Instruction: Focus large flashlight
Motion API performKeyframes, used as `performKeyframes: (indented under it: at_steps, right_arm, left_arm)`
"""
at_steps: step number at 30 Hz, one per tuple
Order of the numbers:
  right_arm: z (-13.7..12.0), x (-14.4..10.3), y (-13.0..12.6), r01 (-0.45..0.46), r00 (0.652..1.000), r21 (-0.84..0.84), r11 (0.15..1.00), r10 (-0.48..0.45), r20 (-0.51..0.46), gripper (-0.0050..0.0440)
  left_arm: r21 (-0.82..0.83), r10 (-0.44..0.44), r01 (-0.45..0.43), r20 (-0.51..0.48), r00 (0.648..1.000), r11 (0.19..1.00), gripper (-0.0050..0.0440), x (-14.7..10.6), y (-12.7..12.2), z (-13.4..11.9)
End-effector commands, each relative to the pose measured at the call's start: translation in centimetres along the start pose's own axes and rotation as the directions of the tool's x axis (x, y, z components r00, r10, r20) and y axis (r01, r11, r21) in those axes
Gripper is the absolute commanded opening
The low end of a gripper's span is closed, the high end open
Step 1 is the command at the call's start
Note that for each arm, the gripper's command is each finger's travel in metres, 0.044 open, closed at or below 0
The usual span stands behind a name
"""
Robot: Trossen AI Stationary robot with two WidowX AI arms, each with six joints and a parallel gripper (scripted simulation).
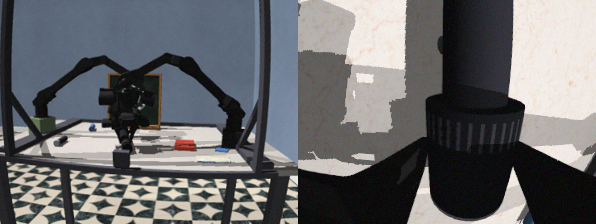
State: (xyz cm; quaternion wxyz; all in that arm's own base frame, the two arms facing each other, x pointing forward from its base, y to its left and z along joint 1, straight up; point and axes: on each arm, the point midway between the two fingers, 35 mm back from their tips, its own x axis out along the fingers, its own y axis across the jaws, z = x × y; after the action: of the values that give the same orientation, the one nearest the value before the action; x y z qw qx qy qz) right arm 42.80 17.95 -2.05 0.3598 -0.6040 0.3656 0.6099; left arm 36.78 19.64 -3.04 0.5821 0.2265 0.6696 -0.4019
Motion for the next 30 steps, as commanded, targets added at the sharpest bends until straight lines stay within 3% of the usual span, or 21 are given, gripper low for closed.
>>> performKeyframes:
  at_steps: [1,11,30]
  right_arm:
    - [-0.08,-1.75,-0.83,0.05,0.999,0.002,0.999,-0.05,-0.004,0.013]
    - [-0.08,-1.75,-0.83,0.05,0.999,0.002,0.999,-0.05,-0.004,0.013]
    - [-0.08,-1.75,-0.83,0.05,0.999,0.002,0.999,-0.05,-0.004,0.013]
  left_arm:
    - [-0.001,0.032,-0.032,0.006,0.999,0.999,0.0226,-1.16,0.2,0.12]
    - [-0.001,0.044,-0.044,0.006,0.999,0.999,0.0226,-1.16,0.16,0.12]
    - [-0.005,0.265,-0.265,0.003,0.964,0.964,0.0226,-0.91,-0.24,0.12]
